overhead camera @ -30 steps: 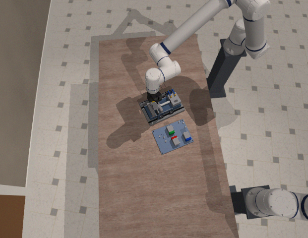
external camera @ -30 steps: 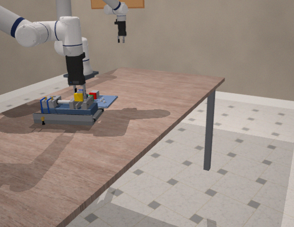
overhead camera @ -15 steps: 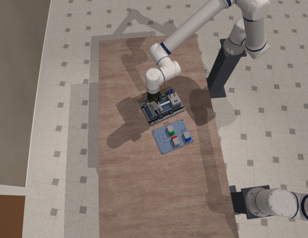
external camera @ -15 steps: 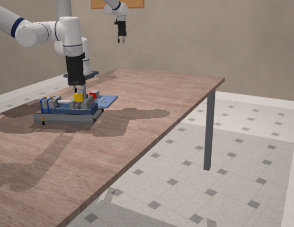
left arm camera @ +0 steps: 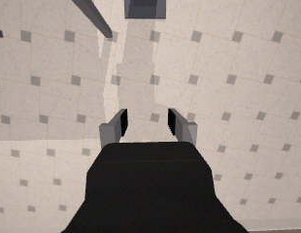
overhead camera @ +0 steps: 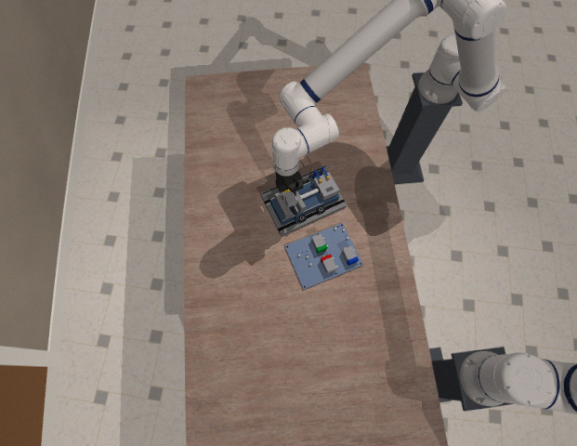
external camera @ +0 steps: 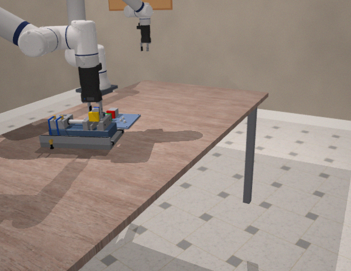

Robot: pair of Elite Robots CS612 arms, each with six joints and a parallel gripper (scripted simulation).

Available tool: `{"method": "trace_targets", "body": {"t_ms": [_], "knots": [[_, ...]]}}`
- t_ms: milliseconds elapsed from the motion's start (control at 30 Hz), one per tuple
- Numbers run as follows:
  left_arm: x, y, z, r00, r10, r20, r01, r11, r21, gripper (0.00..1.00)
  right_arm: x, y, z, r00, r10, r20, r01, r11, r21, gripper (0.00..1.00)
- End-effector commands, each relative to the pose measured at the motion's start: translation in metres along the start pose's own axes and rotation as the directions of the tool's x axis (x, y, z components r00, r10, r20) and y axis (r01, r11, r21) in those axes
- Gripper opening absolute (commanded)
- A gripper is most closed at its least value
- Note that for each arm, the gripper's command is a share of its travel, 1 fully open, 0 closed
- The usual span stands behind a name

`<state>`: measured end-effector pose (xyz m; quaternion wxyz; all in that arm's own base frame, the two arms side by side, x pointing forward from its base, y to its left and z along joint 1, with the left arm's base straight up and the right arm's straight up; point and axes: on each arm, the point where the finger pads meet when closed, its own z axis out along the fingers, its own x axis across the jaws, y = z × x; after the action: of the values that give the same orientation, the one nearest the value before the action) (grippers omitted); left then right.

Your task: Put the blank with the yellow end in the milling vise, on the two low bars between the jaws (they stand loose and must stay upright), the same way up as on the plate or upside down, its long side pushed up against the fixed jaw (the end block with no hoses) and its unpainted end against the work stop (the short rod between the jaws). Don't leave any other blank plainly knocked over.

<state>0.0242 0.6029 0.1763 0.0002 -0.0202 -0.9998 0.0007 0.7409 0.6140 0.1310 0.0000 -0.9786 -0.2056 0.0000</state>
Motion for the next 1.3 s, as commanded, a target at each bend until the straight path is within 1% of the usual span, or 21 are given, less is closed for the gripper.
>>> {"method": "trace_targets", "body": {"t_ms": [0, 1267], "knots": [[-0.0001, 0.0005, -0.0007, 1.0, 0.0, 0.0, 0.0, 1.0, -0.001, 1.0, 0.0006, -0.0001, -0.0008, 1.0, 0.0, -0.002, 0.0, 1.0, 0.0, 0.0], [-0.0001, 0.0005, -0.0007, 1.0, 0.0, 0.0, 0.0, 1.0, -0.001, 1.0, 0.0006, -0.0001, 0.0027, 1.0, 0.0, -0.002, 0.0, 1.0, 0.0, 0.0]]}}
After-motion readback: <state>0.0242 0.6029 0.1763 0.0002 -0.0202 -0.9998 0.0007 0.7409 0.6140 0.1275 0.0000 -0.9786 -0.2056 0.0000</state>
